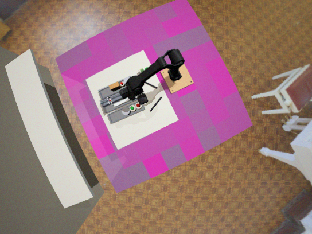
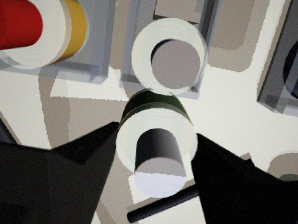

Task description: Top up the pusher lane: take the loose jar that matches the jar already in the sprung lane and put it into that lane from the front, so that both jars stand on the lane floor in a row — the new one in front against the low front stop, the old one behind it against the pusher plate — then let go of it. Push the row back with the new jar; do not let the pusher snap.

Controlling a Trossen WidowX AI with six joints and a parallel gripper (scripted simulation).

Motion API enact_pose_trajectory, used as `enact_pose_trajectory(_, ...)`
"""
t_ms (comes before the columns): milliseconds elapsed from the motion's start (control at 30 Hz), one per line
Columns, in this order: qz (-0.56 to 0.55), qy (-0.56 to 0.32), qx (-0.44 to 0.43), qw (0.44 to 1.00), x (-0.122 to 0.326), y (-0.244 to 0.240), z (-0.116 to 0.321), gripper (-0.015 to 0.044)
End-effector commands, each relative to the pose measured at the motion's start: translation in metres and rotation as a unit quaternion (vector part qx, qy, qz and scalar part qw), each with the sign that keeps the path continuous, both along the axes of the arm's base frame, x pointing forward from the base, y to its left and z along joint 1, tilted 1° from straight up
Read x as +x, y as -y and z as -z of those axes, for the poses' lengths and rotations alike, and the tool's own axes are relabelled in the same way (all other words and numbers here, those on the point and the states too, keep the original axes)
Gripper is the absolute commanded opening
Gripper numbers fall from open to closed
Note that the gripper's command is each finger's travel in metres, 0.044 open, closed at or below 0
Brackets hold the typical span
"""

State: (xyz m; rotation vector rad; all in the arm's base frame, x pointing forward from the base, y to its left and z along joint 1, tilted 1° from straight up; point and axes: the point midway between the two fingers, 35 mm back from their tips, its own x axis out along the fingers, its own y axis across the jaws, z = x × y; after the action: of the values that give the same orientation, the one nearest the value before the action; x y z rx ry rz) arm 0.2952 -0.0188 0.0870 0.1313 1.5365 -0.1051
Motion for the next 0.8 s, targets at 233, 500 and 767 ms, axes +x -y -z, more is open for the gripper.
enact_pose_trajectory(233, 0.001, 0.004, -0.003, 1.0, 0.0071, 0.0018, -0.0004, 0.0)
enact_pose_trajectory(500, 0.001, 0.004, -0.003, 1.0, 0.01, 0.0022, -0.0004, 0.0)
enact_pose_trajectory(767, 0.001, 0.004, -0.003, 1.0, 0.0129, 0.0027, -0.0005, 0.0)
